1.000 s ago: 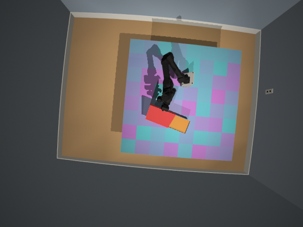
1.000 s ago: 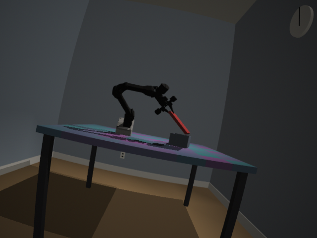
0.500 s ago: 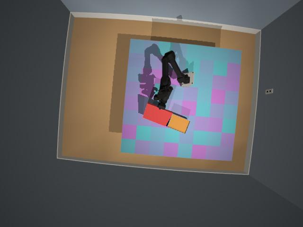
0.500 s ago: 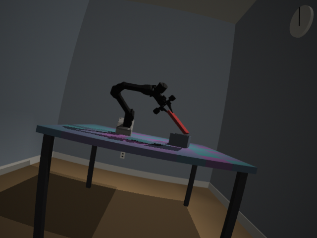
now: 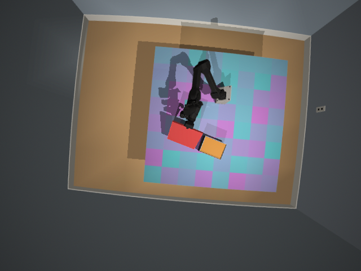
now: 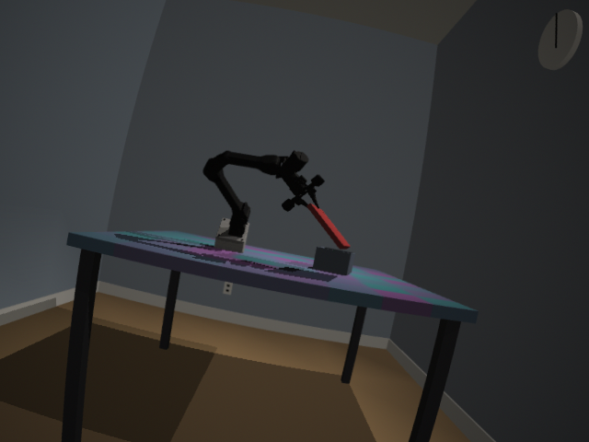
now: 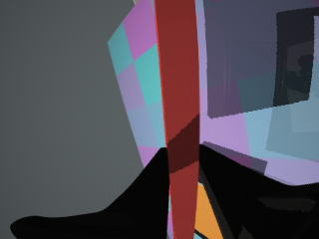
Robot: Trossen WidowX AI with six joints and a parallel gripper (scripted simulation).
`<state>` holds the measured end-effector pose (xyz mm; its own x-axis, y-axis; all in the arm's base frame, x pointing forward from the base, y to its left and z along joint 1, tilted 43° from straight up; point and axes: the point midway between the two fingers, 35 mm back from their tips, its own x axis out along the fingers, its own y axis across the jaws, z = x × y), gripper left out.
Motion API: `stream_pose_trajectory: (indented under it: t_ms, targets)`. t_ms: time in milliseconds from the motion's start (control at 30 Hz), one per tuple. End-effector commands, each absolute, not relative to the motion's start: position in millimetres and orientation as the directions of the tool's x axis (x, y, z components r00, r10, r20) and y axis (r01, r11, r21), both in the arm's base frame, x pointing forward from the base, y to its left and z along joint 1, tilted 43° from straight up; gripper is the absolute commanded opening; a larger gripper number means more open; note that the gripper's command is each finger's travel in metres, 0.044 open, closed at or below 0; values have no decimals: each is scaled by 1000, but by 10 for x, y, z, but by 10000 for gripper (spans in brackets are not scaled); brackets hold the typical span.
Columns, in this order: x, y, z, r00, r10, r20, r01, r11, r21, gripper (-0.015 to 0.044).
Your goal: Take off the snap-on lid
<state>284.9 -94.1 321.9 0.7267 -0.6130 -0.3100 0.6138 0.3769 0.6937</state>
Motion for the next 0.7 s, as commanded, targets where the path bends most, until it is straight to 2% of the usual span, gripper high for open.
stream_pose_trajectory:
  t_ms: [0, 667]
  targets:
    - [2847, -938, 3255, 736, -605, -304, 604, 384, 698, 0]
    - [2855, -1048, 3081, 737, -605, -303, 603, 385, 698, 0]
